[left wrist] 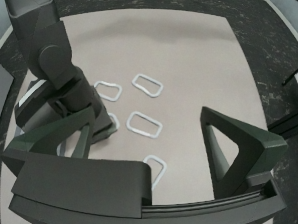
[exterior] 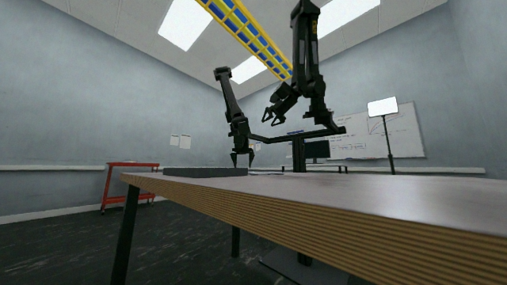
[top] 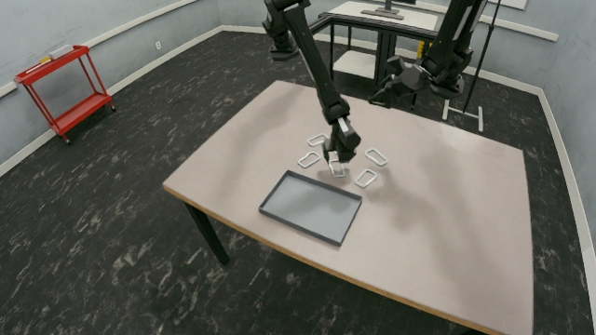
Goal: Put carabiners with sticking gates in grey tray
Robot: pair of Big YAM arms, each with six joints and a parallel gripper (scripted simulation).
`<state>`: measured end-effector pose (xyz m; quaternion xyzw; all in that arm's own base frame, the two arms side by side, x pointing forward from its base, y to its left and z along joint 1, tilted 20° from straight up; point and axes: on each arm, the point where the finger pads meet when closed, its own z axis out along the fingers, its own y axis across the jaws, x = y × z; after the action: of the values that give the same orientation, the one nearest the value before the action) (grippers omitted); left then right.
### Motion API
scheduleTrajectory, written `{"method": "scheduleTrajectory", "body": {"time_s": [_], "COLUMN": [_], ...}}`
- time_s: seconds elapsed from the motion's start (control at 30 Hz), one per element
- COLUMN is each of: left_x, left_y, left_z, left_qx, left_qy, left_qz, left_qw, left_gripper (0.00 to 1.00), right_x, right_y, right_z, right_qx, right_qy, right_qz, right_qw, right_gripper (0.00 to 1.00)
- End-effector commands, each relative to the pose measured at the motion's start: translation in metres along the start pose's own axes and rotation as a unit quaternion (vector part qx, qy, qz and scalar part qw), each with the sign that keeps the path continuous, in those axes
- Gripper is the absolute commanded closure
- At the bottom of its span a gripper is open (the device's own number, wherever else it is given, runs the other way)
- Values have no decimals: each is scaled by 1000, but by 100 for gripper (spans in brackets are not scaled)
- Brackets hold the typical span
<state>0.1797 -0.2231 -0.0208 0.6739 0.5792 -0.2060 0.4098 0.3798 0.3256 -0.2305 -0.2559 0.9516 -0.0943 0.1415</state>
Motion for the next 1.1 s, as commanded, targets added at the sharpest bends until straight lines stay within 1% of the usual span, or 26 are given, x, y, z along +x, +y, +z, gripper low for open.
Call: {"method": "scheduleTrajectory", "body": {"time_s": [0.0, 0.2, 0.23, 0.43, 0.53, 0.83, 0.9, 0.93, 1.07], "left_x": [-1, -1, -1, -1, -1, -1, -1, -1, -1], "left_y": [0, 0, 0, 0, 0, 0, 0, 0, 0], "left_z": [0, 0, 0, 0, 0, 0, 0, 0, 0], "left_qx": [0, 0, 0, 0, 0, 0, 0, 0, 0], "left_qy": [-2, -2, -2, -2, -2, -2, -2, -2, -2], "left_qz": [5, 5, 5, 5, 5, 5, 5, 5, 5], "left_qw": [1000, 1000, 1000, 1000, 1000, 1000, 1000, 1000, 1000], "left_gripper": [0, 0, 0, 0, 0, 0, 0, 0, 0], "right_x": [-3, -3, -2, -2, -2, -2, -2, -4, -4], "right_y": [-8, -11, -4, -3, -10, -7, -7, -6, -6], "right_z": [13, 22, 21, 27, 33, 32, 32, 24, 24], "right_qx": [3, 2, 0, 0, 1, 1, 1, 0, 0], "right_qy": [1, 1, -1, -1, 1, 1, 1, -2, -2], "right_qz": [16, 10, 4, 3, 9, 8, 8, 9, 9], "right_qw": [1000, 1000, 1000, 1000, 1000, 1000, 1000, 1000, 1000], "right_gripper": [21, 21, 21, 21, 21, 21, 44, 55, 56]}}
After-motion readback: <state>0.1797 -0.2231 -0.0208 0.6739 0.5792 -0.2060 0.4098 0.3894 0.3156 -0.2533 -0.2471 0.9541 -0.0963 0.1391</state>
